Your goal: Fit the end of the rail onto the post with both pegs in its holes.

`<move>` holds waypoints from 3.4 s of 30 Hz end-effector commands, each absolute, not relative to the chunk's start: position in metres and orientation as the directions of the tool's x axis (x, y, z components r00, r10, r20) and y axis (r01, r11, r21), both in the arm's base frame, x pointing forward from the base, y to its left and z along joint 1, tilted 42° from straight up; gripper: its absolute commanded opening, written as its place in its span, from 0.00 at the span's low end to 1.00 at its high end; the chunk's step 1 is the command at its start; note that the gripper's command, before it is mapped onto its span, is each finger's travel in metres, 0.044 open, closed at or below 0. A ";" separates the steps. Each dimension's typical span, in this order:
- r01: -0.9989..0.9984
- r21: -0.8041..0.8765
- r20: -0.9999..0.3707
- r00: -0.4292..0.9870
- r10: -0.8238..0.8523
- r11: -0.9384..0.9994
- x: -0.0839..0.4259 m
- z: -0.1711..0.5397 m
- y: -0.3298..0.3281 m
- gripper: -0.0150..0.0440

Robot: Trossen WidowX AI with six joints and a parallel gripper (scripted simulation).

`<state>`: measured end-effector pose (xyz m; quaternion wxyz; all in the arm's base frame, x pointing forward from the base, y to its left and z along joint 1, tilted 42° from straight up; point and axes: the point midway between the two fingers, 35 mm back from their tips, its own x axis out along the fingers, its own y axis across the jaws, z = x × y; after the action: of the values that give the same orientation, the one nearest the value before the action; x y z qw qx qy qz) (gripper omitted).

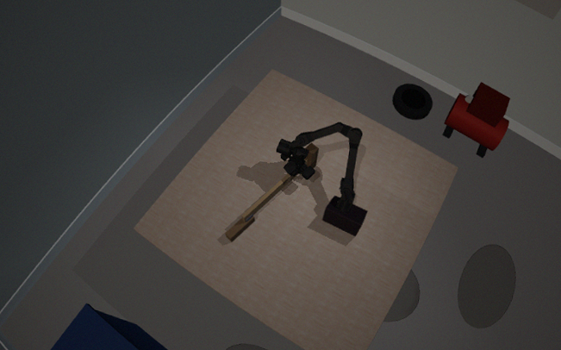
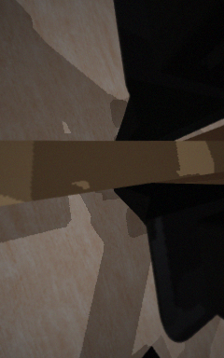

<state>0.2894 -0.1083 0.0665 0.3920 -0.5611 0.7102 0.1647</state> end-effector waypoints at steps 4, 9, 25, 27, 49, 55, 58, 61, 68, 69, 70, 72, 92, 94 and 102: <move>-0.927 -0.208 -0.740 -0.059 -0.670 0.311 0.291 0.067 -0.106 0.25; -0.927 -0.208 -0.740 -0.059 -0.670 0.311 0.291 0.067 -0.104 0.25; -0.927 -0.208 -0.740 -0.059 -0.670 0.311 0.291 0.065 -0.105 0.25; -0.927 -0.208 -0.740 -0.059 -0.670 0.311 0.291 0.065 -0.106 0.25; -0.927 -0.208 -0.740 -0.059 -0.670 0.311 0.289 0.068 -0.109 0.25; -0.927 -0.208 -0.740 -0.059 -0.670 0.311 0.289 0.070 -0.109 0.25; -0.927 -0.208 -0.740 -0.059 -0.670 0.311 0.289 0.071 -0.109 0.25; -0.927 -0.208 -0.740 -0.059 -0.670 0.311 0.289 0.072 -0.109 0.25; -0.927 -0.208 -0.740 -0.059 -0.670 0.311 0.288 0.074 -0.110 0.25; -0.927 -0.208 -0.740 -0.059 -0.670 0.311 0.288 0.074 -0.110 0.25; -0.927 -0.208 -0.740 -0.059 -0.670 0.311 0.288 0.074 -0.110 0.25; -0.927 -0.208 -0.740 -0.059 -0.670 0.311 0.288 0.074 -0.110 0.25; -0.927 -0.208 -0.740 -0.059 -0.670 0.311 0.290 0.071 -0.108 0.25; -0.927 -0.208 -0.740 -0.059 -0.670 0.311 0.290 0.071 -0.108 0.25; -0.927 -0.208 -0.740 -0.059 -0.670 0.311 0.291 0.069 -0.107 0.25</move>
<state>0.2896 -0.1083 0.0684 0.3924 -0.5604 0.7098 0.1679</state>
